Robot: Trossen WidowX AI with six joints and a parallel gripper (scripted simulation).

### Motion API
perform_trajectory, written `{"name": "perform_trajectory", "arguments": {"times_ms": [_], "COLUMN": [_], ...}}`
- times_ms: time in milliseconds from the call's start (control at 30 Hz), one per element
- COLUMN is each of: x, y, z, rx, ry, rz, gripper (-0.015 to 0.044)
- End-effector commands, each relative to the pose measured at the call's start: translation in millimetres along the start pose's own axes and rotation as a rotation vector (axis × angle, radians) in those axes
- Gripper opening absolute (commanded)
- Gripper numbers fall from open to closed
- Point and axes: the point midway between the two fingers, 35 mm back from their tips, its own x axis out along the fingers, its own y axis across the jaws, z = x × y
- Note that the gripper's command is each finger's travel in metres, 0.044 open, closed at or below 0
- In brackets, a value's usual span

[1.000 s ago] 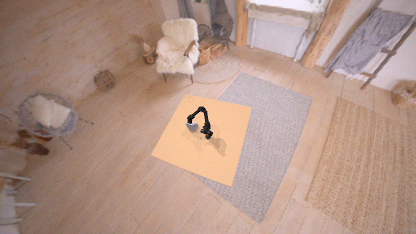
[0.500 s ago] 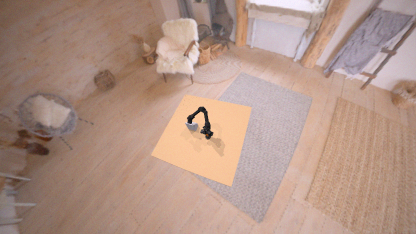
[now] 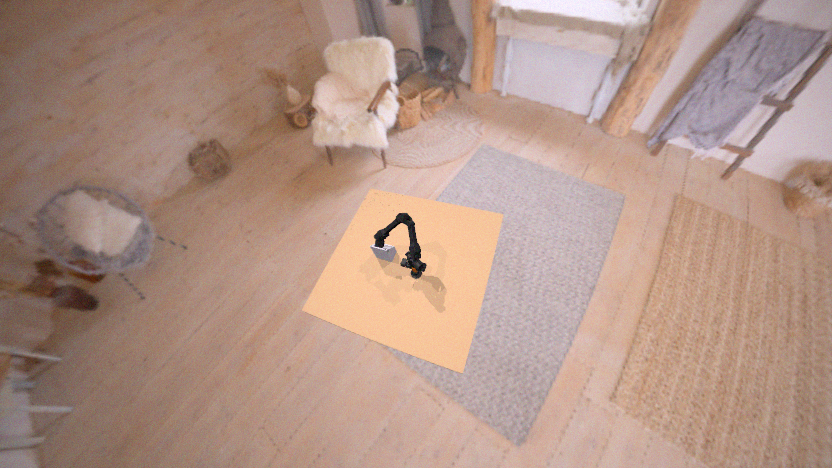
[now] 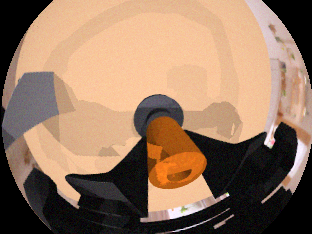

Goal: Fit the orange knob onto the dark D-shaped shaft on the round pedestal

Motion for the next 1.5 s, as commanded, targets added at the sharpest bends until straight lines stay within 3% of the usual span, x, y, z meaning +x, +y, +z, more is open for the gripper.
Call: {"name": "perform_trajectory", "arguments": {"times_ms": [0,133,1467], "x": [-3.4,-3.6,1.5], "y": [0.3,-0.2,-0.6], "z": [0.5,-0.2,-1.0], "rx": [-0.076,-0.198,-0.198], "ry": [0.002,0.002,0.002], "rz": [-0.005,-0.005,-0.005], "gripper": [0.0000,0.0000,0.0000]}}
